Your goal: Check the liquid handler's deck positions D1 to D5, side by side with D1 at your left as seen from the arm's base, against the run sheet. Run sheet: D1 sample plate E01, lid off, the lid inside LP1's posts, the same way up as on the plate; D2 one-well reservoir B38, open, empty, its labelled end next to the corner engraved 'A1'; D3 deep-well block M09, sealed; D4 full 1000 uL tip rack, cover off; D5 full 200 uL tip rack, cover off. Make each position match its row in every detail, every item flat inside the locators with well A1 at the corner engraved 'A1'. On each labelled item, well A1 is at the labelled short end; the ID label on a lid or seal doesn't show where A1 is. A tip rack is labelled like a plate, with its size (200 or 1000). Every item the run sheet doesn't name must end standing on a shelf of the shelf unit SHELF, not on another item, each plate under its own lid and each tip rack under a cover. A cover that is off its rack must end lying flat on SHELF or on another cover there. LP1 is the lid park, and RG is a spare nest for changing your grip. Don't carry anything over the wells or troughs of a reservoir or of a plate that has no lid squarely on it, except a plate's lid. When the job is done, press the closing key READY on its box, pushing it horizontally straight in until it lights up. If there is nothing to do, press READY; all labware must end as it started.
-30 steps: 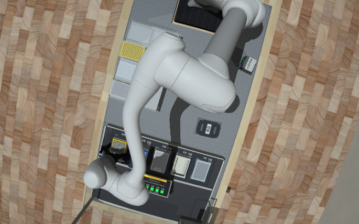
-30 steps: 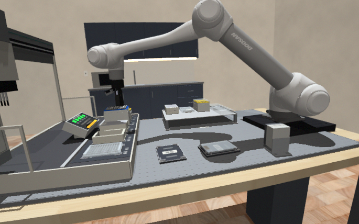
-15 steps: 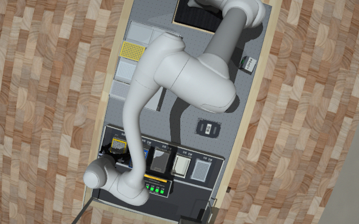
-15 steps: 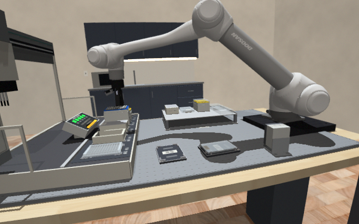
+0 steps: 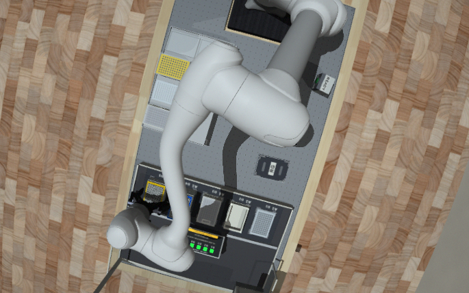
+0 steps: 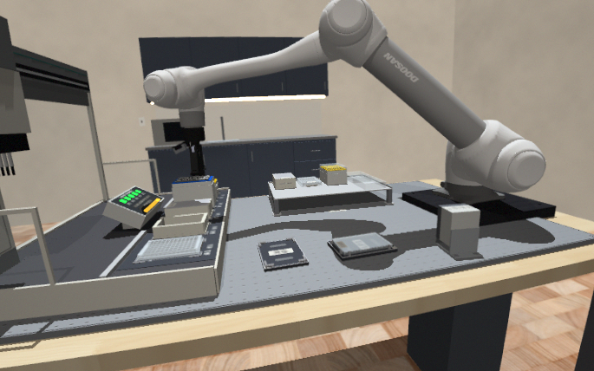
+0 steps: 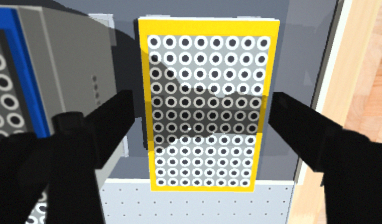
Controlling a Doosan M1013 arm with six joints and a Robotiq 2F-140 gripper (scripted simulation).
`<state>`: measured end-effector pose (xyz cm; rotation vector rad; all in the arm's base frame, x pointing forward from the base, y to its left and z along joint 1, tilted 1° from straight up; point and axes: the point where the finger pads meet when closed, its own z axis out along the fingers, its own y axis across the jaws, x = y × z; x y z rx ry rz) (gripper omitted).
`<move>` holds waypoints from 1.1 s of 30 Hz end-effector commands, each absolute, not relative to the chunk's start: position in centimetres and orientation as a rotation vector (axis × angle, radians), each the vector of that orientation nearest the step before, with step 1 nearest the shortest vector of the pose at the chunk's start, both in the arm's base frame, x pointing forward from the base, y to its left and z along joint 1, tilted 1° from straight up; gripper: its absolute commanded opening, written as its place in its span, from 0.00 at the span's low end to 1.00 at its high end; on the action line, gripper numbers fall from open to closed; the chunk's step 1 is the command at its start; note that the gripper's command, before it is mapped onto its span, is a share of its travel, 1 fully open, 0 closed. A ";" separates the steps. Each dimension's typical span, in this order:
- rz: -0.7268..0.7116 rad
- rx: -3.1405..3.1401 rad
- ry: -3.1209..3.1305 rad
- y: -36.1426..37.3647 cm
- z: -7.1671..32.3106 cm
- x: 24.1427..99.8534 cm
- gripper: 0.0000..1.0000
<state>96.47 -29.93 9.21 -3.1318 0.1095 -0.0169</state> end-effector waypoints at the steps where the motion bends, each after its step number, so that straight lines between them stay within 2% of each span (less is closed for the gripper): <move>1: -0.026 -3.128 0.113 -29.7 10.5 96.7 0.79; 33: -0.025 -3.128 0.114 -29.8 15.1 96.6 0.79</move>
